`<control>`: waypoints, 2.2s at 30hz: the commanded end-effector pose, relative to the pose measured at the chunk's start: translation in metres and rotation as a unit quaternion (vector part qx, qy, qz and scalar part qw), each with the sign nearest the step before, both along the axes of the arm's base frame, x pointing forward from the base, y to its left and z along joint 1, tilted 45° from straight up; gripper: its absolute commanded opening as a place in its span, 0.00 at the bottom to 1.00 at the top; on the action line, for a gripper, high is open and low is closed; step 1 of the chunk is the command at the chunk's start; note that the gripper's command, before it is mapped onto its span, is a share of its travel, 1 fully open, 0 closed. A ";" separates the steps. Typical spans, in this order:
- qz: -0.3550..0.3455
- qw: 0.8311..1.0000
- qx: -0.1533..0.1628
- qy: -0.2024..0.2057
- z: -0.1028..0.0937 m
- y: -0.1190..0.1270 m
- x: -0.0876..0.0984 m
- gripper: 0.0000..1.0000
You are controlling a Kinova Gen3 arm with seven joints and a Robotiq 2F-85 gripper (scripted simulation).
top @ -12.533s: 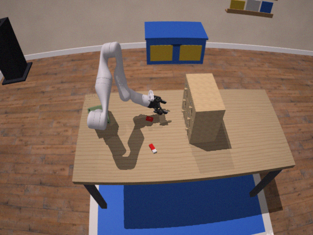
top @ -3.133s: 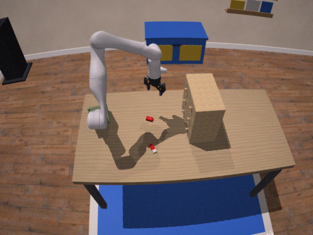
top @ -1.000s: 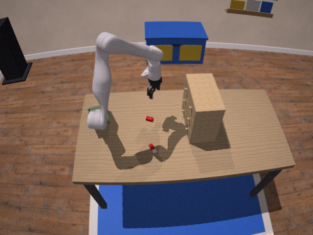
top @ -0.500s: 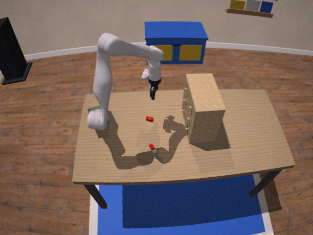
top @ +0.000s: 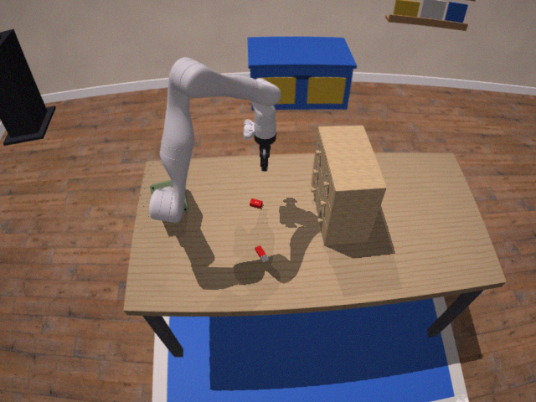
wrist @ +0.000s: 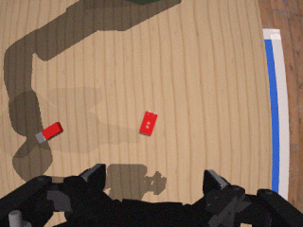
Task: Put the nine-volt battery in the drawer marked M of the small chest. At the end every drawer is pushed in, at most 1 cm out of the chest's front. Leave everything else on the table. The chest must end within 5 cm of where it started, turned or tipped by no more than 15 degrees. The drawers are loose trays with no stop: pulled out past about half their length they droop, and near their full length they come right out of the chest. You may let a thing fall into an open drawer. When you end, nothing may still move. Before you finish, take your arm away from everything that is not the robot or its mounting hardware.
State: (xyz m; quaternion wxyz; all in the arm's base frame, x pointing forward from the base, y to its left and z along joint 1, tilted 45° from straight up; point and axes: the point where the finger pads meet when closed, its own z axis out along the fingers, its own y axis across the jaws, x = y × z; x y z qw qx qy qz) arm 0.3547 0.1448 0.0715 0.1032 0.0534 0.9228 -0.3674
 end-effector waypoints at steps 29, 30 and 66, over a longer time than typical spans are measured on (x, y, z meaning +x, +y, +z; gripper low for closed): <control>0.049 0.998 -0.008 0.049 0.002 0.000 0.000 1.00; 0.050 0.998 -0.008 0.049 0.002 0.000 0.000 1.00; 0.104 0.994 -0.017 -0.007 -0.006 -0.008 0.012 1.00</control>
